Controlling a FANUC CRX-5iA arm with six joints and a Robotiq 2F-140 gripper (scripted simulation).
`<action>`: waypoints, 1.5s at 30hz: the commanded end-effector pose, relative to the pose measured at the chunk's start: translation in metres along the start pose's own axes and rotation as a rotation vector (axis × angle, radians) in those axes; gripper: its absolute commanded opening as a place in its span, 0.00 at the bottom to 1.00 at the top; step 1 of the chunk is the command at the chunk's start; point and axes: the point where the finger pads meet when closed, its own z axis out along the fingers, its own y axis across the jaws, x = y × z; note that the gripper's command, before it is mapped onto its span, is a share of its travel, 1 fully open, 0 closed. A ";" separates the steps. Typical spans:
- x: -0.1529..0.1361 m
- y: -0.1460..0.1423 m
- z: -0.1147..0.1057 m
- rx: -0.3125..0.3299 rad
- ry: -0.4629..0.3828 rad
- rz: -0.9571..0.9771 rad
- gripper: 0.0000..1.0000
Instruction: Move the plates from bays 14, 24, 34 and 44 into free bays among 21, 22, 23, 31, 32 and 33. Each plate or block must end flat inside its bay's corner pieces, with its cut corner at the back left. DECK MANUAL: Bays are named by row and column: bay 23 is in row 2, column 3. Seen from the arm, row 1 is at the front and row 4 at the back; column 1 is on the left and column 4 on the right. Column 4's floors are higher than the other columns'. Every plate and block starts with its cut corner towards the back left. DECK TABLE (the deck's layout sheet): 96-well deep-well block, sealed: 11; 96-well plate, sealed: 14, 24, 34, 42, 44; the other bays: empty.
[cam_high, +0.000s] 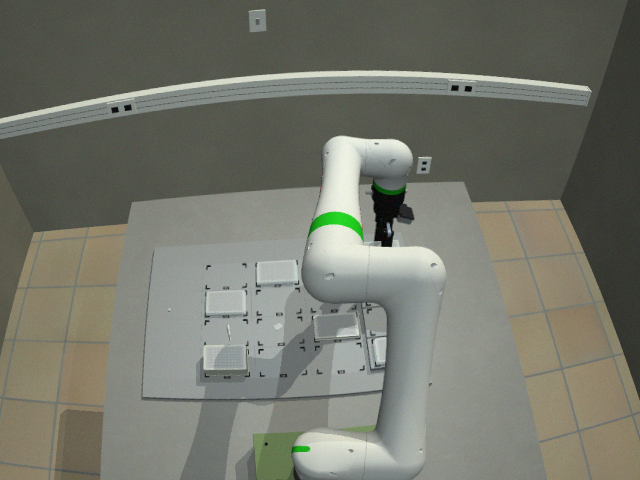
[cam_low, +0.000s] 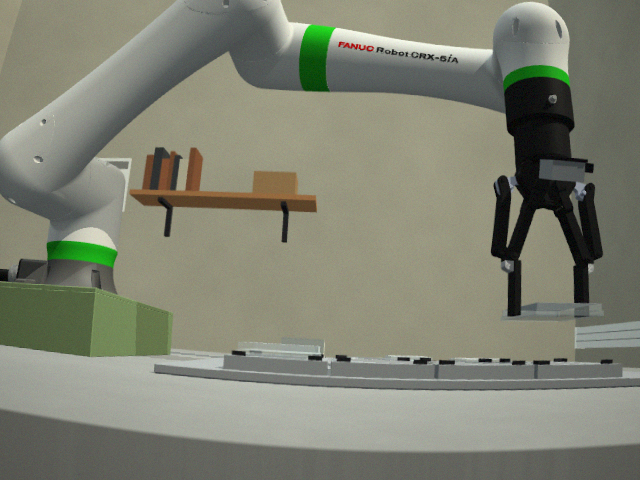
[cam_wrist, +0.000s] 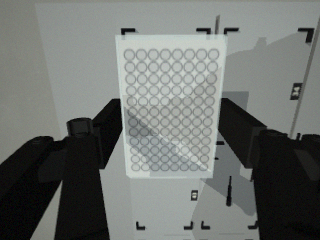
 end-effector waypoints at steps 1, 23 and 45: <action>-0.005 0.001 -0.002 0.003 0.001 0.000 0.10; -0.056 0.018 -0.001 0.003 0.001 0.000 0.10; -0.107 0.034 -0.001 0.003 0.001 0.000 0.10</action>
